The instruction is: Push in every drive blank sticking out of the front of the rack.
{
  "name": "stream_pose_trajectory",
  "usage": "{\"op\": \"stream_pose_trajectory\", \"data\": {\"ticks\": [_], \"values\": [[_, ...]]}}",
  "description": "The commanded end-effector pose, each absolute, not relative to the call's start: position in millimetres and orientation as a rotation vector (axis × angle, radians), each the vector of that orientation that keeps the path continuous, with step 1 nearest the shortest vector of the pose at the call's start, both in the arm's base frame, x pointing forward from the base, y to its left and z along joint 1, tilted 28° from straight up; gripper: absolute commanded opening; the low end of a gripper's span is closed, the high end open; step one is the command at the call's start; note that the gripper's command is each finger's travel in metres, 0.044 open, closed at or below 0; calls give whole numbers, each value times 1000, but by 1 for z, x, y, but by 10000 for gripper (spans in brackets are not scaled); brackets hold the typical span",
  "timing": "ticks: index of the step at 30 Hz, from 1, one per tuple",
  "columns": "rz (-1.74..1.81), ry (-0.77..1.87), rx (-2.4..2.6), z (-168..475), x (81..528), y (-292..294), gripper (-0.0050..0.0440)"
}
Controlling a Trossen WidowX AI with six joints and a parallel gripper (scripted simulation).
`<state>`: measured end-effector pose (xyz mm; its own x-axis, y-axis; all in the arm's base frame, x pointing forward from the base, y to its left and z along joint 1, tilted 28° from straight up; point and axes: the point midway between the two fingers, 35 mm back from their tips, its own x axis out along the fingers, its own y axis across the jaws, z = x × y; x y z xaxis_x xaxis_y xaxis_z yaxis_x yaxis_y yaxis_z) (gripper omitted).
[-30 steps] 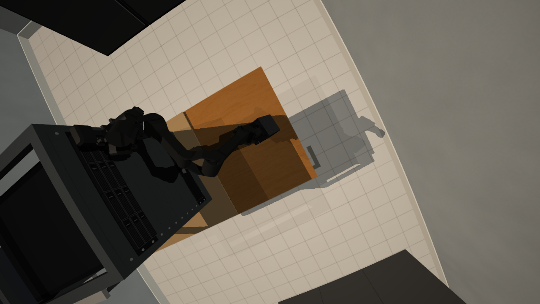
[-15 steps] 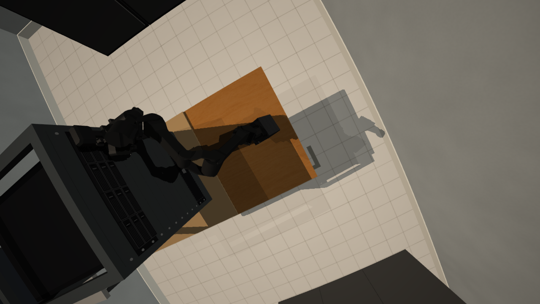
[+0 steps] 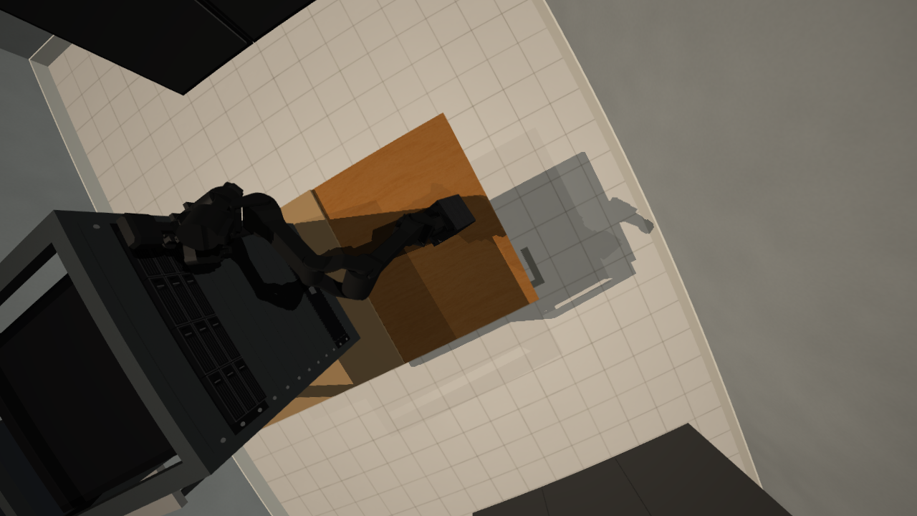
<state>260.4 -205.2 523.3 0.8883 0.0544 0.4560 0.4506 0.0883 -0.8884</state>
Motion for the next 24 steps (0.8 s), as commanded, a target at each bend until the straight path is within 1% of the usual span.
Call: {"op": "stream_pose_trajectory", "data": {"ticks": [1,21,24], "values": [[-315,-440,-1483,533,260,-201,-50],[-315,-440,-1483,532,259,-201,-50],[-315,-440,-1483,527,249,-202,-50]]}}
